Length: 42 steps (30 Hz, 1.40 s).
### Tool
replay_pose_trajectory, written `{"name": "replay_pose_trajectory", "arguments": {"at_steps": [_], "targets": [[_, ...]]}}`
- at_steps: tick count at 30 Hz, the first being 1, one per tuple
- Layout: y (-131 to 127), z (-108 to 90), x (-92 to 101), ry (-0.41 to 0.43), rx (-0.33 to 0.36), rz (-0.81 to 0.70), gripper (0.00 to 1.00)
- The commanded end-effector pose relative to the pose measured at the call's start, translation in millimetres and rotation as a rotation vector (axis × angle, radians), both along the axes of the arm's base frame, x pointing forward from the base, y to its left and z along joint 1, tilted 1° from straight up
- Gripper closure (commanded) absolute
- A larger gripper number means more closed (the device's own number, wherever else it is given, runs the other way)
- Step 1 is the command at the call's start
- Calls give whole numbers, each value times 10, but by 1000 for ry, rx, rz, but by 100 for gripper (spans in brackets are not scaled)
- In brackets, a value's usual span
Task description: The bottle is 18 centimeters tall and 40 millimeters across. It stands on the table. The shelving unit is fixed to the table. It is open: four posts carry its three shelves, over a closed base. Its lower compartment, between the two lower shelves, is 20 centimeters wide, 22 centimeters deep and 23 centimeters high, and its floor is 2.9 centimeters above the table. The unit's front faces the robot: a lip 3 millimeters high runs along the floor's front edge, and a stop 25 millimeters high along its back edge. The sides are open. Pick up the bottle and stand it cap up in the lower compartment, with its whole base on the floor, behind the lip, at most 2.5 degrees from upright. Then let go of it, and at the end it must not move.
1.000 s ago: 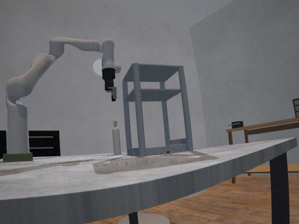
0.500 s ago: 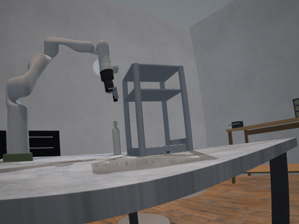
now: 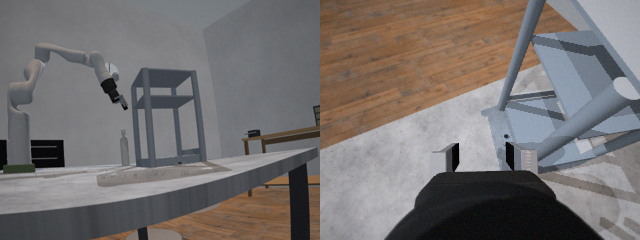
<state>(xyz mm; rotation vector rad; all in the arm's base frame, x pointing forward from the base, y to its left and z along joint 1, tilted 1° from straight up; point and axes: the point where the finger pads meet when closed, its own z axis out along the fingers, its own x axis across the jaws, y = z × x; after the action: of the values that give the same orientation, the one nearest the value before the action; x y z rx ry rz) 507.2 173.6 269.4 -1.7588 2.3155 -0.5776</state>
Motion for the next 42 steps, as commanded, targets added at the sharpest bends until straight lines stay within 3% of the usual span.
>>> {"name": "replay_pose_trajectory", "arguments": {"at_steps": [1,13,15,26,42], "targets": [[164,-90,-110,-51,-37,17,0],[165,-258,-113,-478,-219,-97,0],[165,-258,-113,-478,-219,-97,0],[165,-356,-112,-783,-338,-167,0],[151,-458,-118,-992,-430,-226,0]]}}
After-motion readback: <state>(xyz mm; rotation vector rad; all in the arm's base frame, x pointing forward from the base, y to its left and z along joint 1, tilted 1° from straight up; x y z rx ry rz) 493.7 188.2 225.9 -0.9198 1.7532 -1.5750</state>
